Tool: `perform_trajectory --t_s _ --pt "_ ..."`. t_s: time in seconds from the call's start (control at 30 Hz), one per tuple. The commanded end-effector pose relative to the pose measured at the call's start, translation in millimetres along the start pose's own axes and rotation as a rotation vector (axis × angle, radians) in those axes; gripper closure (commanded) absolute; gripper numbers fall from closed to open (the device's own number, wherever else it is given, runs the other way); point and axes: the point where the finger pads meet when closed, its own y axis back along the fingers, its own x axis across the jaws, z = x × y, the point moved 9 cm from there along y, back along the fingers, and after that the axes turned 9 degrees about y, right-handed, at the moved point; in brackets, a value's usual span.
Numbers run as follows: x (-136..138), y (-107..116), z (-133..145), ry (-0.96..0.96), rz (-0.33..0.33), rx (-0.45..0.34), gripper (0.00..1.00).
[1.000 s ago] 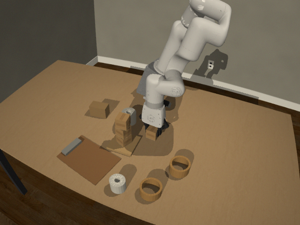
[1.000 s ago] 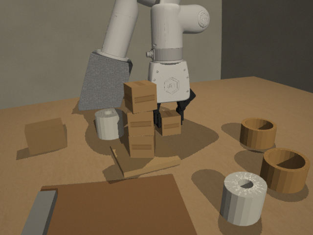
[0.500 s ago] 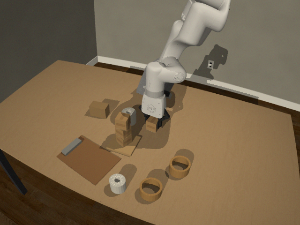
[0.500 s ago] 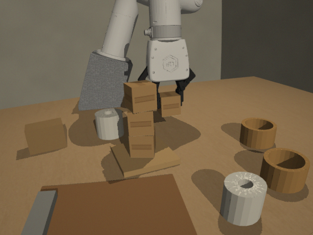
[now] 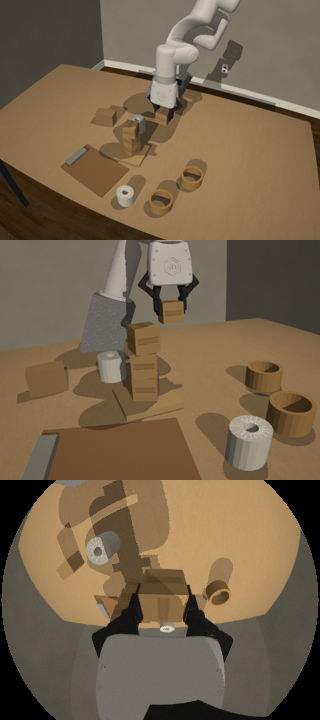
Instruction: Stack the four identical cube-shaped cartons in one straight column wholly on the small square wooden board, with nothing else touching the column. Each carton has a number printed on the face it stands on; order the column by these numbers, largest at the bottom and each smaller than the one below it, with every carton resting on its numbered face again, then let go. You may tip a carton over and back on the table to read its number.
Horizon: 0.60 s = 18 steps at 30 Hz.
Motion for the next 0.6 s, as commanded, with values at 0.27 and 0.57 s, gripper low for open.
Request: perform_trajectory --t_s 0.27,0.57 --pt "3.7 49.6 2.5 -0.003 -0.003 0.025 1.0" --pt "-58.6 70.8 63.2 -0.002 -0.004 0.025 1.0"
